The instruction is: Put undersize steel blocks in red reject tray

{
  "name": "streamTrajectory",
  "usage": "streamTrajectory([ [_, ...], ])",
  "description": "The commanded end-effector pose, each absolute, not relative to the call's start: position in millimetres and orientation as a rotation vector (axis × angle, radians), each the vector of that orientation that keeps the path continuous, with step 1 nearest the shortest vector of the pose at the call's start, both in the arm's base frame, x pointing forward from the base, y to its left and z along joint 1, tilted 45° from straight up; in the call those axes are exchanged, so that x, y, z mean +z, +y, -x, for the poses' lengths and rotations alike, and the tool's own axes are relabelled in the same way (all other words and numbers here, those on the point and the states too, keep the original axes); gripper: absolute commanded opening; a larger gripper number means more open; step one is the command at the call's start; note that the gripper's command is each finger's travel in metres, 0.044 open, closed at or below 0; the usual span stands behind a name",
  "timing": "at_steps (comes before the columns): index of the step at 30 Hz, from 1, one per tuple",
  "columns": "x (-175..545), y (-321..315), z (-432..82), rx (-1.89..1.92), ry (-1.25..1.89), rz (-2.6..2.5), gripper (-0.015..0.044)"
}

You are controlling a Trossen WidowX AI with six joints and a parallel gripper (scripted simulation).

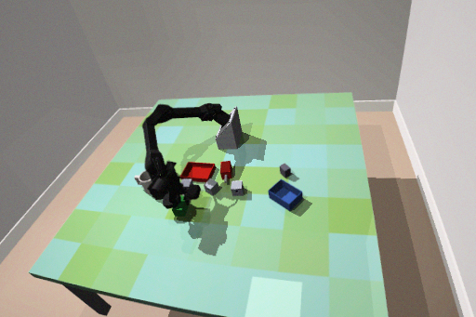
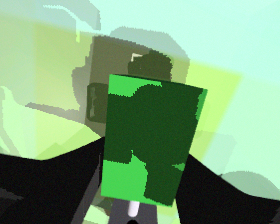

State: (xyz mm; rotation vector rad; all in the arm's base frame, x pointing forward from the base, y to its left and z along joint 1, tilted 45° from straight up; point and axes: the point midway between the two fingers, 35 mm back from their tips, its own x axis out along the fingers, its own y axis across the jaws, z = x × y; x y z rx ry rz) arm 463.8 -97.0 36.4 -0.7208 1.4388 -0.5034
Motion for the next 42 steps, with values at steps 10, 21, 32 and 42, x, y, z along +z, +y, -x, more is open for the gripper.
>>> streamTrajectory([
  [10, 42.8, -96.3, -461.2, -0.502, 1.425, 0.721, 0.0],
  [21, 44.5, -97.3, -454.1, -0.502, 1.425, 0.721, 0.0],
  [32, 45.4, -96.8, -455.7, -0.502, 1.425, 0.721, 0.0],
  [42, 46.0, -96.1, -457.7, -0.502, 1.425, 0.721, 0.0],
])
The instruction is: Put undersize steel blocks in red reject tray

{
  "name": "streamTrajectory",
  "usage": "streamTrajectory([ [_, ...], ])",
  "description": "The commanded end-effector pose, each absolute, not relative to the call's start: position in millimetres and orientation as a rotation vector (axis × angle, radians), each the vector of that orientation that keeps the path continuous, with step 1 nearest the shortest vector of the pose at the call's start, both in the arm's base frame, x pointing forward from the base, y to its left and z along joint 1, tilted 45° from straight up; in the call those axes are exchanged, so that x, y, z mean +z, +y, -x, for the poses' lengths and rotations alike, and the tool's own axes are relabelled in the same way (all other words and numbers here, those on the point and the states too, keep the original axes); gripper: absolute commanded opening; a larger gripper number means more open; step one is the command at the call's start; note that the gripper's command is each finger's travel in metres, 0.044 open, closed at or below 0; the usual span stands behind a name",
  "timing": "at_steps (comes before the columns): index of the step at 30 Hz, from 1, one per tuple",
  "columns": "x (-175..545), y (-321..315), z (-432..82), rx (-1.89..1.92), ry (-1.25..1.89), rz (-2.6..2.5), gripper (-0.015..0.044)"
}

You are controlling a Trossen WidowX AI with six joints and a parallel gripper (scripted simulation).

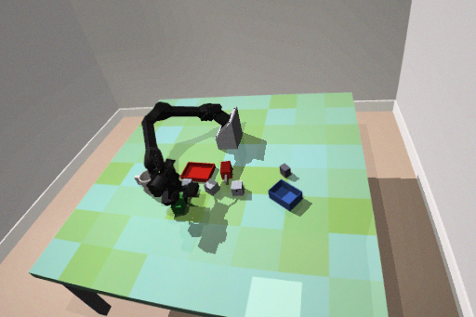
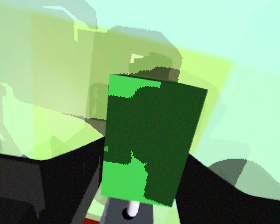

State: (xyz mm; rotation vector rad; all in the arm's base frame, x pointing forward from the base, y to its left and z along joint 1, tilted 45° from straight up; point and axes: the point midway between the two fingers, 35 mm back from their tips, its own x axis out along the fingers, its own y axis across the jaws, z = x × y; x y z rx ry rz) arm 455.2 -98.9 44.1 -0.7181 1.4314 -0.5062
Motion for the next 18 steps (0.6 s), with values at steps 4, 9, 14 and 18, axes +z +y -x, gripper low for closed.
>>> streamTrajectory([
  [4, 44.8, -96.0, -457.4, -0.502, 1.425, 0.721, 0.0],
  [9, 40.7, -95.3, -456.1, -0.502, 1.425, 0.721, 0.0],
  [14, 37.9, -94.9, -455.2, -0.502, 1.425, 0.721, 0.0],
  [18, 38.1, -94.8, -455.2, -0.502, 1.424, 0.721, 0.0],
])
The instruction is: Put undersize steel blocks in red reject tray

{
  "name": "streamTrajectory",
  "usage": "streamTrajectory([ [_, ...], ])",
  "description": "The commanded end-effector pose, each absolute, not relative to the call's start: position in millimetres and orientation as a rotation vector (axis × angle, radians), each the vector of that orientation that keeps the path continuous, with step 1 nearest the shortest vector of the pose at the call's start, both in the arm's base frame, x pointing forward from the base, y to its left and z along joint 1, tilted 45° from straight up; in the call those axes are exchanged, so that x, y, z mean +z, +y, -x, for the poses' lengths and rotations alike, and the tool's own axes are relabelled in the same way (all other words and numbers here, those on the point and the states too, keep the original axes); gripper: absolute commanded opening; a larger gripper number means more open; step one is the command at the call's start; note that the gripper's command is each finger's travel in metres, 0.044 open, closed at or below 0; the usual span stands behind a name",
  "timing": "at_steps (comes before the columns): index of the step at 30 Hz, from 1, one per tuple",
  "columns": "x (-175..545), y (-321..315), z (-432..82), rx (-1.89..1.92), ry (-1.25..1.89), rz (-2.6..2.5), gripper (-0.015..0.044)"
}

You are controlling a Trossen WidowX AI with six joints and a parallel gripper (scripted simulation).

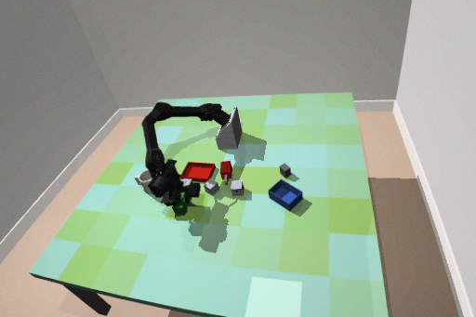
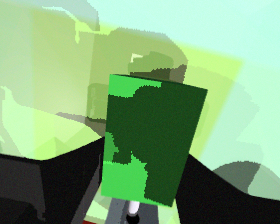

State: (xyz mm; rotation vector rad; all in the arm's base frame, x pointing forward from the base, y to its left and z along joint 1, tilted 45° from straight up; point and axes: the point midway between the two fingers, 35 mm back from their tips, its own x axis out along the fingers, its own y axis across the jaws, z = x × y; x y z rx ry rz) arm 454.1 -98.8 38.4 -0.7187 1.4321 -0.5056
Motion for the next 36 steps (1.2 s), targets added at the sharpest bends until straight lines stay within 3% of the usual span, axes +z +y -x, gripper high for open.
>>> streamTrajectory([
  [1, 38.3, -94.8, -455.3, -0.502, 1.424, 0.721, 0.0],
  [36, 41.3, -96.2, -454.9, -0.502, 1.424, 0.721, 0.0],
])
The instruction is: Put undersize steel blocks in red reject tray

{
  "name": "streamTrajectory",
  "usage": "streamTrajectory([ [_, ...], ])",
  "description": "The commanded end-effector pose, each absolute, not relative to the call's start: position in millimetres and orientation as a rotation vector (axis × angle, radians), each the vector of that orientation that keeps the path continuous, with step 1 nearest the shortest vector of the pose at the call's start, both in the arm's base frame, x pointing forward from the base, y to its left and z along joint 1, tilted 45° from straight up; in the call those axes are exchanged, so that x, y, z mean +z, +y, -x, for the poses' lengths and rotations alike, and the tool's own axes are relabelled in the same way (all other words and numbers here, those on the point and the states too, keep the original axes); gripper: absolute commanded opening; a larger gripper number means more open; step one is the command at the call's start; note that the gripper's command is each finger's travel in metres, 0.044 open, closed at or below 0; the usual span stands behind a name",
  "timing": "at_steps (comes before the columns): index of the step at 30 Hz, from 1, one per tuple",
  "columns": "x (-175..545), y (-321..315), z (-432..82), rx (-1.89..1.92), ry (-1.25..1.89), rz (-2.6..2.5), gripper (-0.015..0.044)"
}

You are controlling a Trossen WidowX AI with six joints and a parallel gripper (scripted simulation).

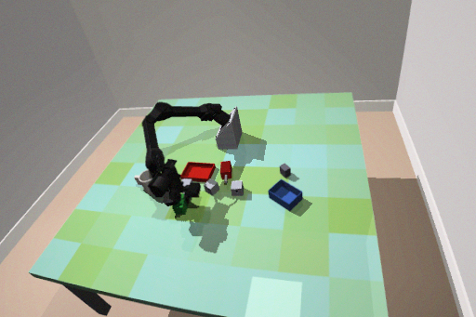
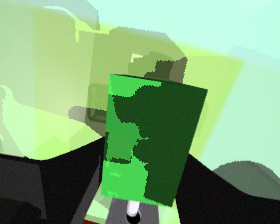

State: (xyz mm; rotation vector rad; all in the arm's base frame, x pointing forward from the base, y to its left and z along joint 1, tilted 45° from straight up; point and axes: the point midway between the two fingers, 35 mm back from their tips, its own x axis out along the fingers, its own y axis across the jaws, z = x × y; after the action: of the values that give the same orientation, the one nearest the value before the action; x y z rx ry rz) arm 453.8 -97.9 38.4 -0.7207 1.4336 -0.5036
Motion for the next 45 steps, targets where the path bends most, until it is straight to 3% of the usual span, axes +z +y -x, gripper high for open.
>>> streamTrajectory([
  [1, 42.0, -96.3, -455.2, -0.502, 1.424, 0.721, 0.0],
  [45, 43.9, -96.8, -449.9, -0.502, 1.425, 0.721, 0.0],
])
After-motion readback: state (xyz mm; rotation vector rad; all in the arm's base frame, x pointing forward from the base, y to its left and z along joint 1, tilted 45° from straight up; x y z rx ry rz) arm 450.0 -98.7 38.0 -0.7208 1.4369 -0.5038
